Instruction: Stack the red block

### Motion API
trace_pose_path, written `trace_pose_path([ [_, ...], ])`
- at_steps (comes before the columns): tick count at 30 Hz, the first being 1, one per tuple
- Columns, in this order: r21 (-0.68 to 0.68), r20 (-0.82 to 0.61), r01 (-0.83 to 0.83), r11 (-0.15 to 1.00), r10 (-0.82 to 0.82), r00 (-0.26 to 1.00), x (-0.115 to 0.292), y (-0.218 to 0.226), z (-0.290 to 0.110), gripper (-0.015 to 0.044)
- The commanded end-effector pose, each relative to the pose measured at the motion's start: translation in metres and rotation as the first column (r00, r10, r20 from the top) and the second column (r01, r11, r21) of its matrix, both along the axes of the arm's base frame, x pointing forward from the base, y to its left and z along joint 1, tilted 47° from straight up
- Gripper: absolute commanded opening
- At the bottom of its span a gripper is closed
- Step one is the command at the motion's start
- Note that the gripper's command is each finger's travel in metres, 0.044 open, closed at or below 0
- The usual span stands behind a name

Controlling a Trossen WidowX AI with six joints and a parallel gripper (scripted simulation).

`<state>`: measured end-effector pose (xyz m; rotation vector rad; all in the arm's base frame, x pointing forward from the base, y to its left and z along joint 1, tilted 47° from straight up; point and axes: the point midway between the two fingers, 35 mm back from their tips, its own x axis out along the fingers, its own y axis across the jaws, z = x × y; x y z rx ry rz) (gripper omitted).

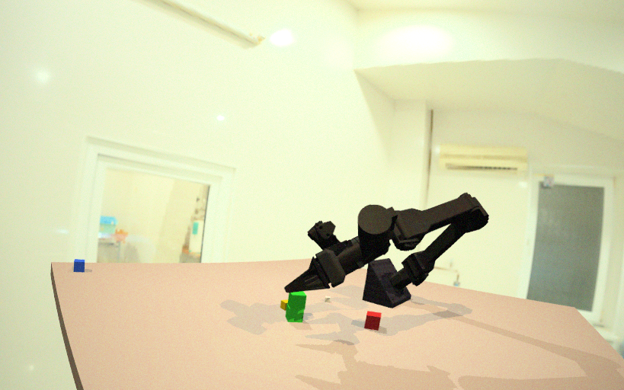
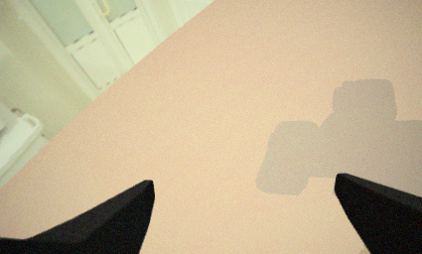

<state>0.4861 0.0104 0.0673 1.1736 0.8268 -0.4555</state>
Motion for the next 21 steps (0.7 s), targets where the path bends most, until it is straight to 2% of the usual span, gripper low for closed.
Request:
trace_pose_path([
  [1, -0.059, -0.058, -0.153, 0.986, 0.15, 0.987, -0.017, -0.003, -0.002, 0.044],
  [10, -0.102, -0.198, -0.525, 0.845, 0.499, 0.843, -0.062, -0.005, -0.012, 0.044],
  [21, -0.042, -0.221, -0.852, 0.522, 0.827, 0.517, -0.12, -0.002, -0.009, 0.044],
])
